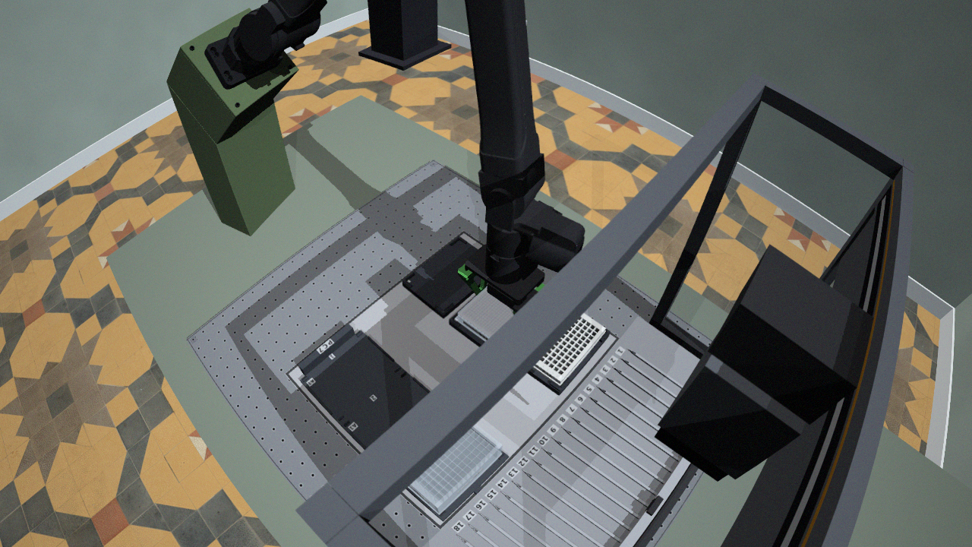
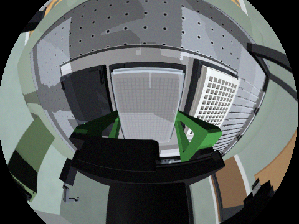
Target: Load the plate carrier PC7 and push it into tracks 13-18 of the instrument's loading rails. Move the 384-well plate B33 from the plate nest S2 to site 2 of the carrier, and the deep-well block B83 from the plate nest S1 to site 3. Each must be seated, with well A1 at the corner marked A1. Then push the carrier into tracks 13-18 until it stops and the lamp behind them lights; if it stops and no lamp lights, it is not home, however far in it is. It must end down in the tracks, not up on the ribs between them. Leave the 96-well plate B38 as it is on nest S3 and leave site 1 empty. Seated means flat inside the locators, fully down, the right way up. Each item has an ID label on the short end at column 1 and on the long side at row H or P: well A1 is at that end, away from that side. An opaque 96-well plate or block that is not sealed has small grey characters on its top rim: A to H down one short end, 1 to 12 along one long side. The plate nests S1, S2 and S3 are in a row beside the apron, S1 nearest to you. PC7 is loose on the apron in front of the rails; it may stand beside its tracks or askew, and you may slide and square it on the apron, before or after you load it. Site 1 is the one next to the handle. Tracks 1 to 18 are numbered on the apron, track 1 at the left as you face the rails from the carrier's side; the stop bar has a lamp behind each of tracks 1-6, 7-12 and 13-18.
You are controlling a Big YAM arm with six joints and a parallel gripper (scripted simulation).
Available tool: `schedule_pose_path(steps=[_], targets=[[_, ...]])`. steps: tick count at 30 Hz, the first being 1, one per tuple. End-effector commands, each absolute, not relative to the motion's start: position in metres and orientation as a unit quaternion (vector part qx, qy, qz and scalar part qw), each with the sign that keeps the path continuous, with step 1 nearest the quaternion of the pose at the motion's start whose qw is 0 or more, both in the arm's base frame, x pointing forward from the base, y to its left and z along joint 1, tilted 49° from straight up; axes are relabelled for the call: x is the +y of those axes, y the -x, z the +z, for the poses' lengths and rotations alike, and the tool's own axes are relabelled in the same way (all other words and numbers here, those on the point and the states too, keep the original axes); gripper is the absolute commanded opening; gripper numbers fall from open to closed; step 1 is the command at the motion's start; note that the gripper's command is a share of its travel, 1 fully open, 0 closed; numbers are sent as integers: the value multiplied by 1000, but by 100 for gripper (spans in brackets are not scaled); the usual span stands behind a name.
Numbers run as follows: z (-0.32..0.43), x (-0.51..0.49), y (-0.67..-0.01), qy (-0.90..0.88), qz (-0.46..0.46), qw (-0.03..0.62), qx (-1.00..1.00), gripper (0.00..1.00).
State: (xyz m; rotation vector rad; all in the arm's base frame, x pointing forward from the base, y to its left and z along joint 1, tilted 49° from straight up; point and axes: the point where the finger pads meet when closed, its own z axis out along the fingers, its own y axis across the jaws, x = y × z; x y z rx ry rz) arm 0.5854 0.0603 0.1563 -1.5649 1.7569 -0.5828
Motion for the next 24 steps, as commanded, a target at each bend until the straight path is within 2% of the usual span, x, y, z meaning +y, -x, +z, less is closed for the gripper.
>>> schedule_pose_path(steps=[1,24], targets=[[173,57,-579,600,-230,358,677,0],[209,49,-536,602,-232,357,675,0]])
